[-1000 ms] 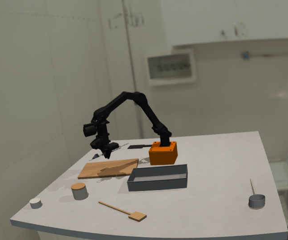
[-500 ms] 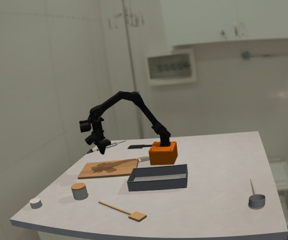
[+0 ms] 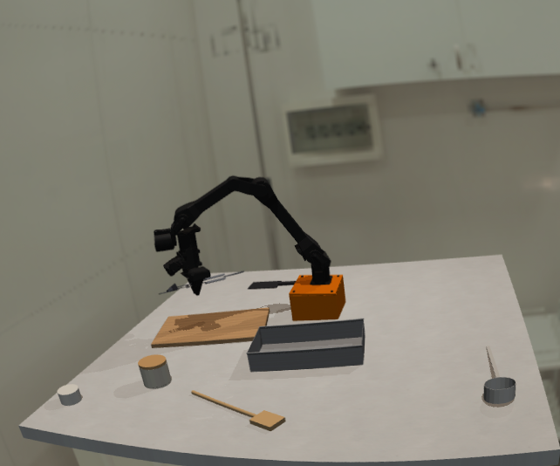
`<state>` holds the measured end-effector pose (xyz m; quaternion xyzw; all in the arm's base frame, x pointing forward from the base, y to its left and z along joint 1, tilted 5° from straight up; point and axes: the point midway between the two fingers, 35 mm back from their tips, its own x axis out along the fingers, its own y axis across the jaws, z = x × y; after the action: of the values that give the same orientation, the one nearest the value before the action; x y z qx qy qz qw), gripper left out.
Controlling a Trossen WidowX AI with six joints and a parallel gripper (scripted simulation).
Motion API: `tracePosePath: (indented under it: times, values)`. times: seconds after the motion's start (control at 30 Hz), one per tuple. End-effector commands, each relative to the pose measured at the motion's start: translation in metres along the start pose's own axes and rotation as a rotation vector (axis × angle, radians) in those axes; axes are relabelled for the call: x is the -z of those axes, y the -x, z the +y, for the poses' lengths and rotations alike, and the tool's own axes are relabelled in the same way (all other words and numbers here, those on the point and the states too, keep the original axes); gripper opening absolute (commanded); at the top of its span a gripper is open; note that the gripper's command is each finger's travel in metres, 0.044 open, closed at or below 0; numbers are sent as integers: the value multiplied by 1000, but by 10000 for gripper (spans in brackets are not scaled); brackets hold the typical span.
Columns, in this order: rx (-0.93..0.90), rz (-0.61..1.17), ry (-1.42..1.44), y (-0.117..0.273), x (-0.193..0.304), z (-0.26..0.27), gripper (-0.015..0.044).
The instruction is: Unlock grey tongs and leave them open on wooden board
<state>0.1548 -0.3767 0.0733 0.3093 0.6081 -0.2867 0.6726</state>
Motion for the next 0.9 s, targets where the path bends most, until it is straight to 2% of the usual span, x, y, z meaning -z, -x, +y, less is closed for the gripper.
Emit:
tracePosePath:
  times: [0.0,0.87]
  values:
    - [-5,-48,-13,0,-2,-3,-150]
    - [-20,-545,-86,15,-14,-17,-150]
